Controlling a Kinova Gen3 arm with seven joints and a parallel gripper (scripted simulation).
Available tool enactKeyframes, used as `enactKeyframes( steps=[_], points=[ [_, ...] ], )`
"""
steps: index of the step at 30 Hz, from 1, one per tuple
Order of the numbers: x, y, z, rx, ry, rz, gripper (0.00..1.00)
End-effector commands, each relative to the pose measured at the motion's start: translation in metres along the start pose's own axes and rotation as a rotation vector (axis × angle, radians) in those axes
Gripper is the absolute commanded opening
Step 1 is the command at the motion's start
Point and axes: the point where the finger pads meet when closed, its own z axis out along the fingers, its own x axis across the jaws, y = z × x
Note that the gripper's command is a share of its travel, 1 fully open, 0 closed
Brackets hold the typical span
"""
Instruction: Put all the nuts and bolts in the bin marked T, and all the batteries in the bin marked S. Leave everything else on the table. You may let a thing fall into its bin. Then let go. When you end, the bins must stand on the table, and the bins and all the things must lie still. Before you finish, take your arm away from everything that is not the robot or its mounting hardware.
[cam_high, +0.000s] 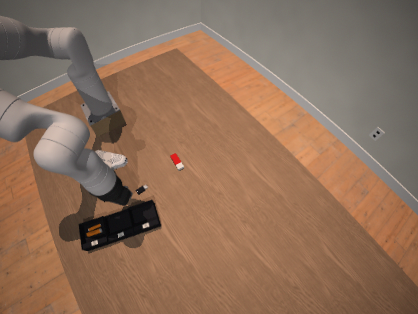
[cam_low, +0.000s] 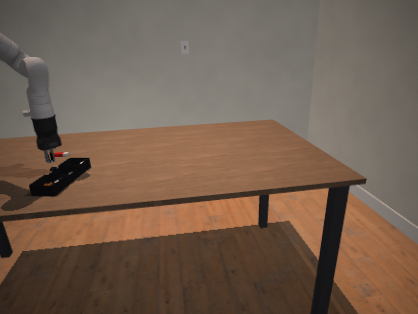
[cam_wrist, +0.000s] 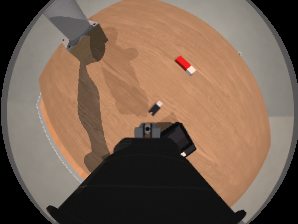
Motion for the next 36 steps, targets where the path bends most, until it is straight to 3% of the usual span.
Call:
enactKeyframes(
  steps=[1,19,23,36],
  points=[
    [-0.001,0.007,-0.013,-0.016,0.004,0.007,0.34],
    [-0.001,0.007,-0.012,-0.016,0.004,0.007,0.34],
    [-0.001,0.019,-0.013,-0.016,0.005,0.107,0.34],
    [-0.006,0.089,-0.014,-0.014,0.01,0.757,0.34]
  ],
)
